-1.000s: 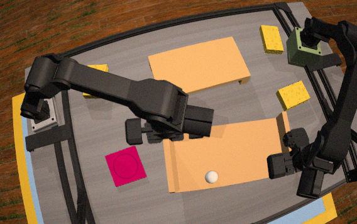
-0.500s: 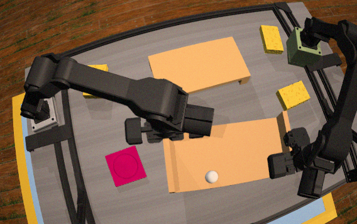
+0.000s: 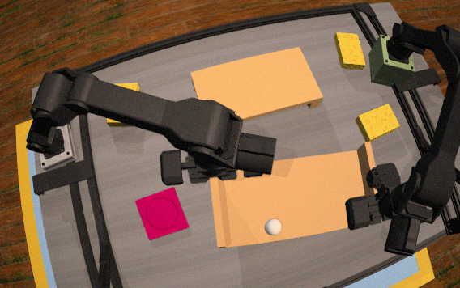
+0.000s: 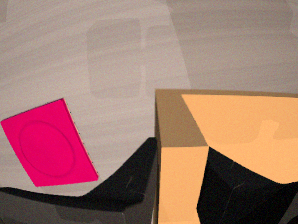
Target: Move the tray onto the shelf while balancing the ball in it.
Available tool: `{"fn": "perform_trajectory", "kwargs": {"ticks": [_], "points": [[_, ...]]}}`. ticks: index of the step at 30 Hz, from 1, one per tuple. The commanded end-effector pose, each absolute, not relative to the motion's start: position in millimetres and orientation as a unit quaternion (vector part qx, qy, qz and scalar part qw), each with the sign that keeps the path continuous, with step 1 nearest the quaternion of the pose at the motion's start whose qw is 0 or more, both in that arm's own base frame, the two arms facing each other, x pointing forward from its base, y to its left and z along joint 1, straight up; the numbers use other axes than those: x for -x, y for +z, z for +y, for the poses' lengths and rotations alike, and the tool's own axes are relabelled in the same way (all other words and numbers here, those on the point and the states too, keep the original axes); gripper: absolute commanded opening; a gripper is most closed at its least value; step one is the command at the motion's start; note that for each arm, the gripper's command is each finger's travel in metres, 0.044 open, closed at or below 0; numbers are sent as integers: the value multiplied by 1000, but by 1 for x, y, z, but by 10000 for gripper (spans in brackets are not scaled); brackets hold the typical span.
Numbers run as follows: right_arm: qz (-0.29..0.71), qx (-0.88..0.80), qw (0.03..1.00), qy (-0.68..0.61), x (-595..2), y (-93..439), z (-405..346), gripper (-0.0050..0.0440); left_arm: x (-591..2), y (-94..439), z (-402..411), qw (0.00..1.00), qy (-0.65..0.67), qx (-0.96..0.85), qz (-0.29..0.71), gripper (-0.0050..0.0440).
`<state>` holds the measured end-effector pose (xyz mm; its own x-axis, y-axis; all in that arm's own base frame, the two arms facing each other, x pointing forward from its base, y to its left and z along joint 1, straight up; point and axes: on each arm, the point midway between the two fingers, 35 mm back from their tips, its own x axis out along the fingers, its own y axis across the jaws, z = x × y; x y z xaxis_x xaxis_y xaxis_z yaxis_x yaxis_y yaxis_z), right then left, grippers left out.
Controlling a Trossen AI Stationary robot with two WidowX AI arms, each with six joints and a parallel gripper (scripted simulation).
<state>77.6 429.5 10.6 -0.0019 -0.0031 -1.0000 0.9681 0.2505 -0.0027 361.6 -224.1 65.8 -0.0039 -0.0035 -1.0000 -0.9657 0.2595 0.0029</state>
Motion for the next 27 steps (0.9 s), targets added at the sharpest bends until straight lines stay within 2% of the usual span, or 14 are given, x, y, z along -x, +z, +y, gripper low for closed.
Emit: {"fn": "perform_trajectory", "kwargs": {"ticks": [1, 27], "points": [[563, -436, 554, -430, -77, 21, 432, 20, -361, 73, -226, 557, 426, 433, 566, 20], [563, -436, 554, -430, -77, 29, 432, 20, -361, 80, -226, 557, 426, 433, 565, 20]]}}
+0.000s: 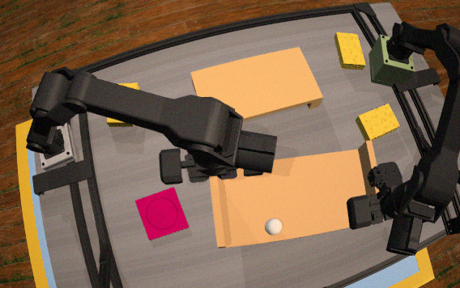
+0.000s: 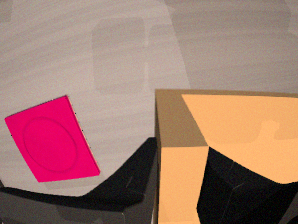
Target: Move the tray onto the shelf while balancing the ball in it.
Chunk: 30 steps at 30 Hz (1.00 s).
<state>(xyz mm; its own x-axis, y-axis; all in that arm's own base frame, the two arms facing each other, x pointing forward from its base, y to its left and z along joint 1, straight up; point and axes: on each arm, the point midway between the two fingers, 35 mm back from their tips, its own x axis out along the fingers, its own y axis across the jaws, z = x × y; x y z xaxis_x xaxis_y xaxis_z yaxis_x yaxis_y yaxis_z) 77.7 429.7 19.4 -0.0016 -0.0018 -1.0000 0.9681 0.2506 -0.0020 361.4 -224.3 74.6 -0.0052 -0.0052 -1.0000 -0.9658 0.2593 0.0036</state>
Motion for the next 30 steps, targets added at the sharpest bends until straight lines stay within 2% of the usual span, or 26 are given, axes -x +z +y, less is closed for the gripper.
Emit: {"fn": "perform_trajectory", "kwargs": {"ticks": [1, 30], "points": [[563, -436, 554, -430, -77, 29, 432, 20, -361, 80, -226, 557, 426, 433, 565, 20], [564, -437, 553, -429, -77, 39, 432, 20, -361, 90, -226, 556, 425, 434, 566, 20]]}}
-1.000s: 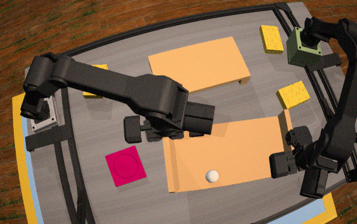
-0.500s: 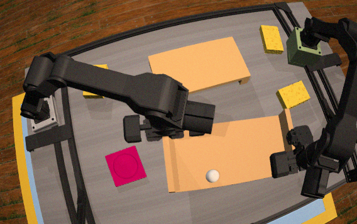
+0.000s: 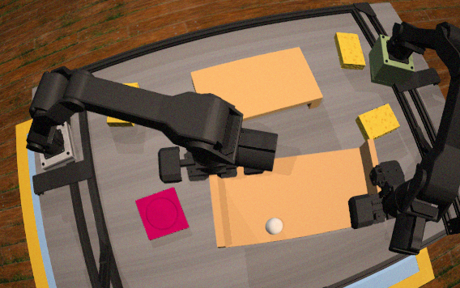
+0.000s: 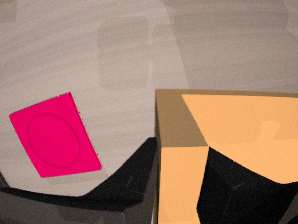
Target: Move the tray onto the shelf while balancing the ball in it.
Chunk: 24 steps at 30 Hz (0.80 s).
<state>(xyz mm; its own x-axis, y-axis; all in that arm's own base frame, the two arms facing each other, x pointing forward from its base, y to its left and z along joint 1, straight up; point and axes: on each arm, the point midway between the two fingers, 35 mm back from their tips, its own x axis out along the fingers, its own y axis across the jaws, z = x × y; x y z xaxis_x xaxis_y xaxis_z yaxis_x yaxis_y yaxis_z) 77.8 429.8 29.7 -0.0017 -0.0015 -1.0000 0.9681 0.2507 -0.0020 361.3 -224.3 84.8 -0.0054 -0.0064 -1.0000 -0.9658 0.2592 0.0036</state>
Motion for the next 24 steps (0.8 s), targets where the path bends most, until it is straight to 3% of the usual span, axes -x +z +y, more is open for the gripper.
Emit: {"fn": "perform_trajectory", "kwargs": {"ticks": [1, 24], "points": [[564, -437, 553, -429, -77, 39, 432, 20, -361, 90, -226, 556, 425, 434, 566, 20], [566, -437, 552, -429, -81, 40, 424, 20, -362, 90, -217, 555, 424, 436, 567, 20]]}}
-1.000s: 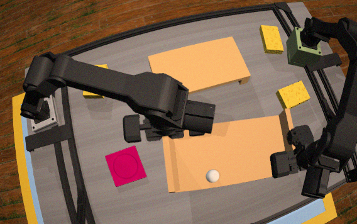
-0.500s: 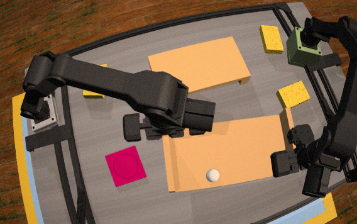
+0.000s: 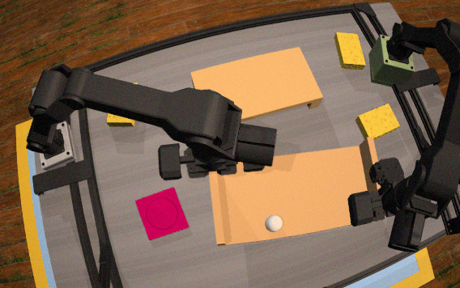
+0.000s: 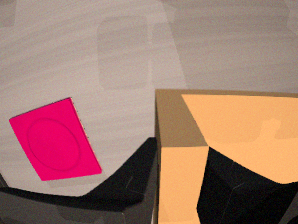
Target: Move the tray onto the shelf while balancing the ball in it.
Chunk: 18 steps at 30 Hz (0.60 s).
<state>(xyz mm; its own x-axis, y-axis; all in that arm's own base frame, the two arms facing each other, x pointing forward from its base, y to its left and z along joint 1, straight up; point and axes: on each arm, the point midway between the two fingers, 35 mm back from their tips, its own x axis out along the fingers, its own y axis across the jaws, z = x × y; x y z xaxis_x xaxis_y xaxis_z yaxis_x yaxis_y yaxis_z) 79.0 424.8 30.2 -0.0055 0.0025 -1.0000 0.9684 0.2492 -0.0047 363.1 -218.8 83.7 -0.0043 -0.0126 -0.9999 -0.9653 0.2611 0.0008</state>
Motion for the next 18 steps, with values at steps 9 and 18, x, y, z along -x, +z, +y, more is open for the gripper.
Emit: {"fn": "perform_trajectory", "kwargs": {"ticks": [9, 18], "points": [[563, -435, 554, -431, -82, 40, 421, 20, -362, 90, -214, 558, 426, 434, 565, 20], [563, -437, 555, -429, -83, 39, 418, 20, -363, 91, -211, 557, 427, 433, 566, 20]]}}
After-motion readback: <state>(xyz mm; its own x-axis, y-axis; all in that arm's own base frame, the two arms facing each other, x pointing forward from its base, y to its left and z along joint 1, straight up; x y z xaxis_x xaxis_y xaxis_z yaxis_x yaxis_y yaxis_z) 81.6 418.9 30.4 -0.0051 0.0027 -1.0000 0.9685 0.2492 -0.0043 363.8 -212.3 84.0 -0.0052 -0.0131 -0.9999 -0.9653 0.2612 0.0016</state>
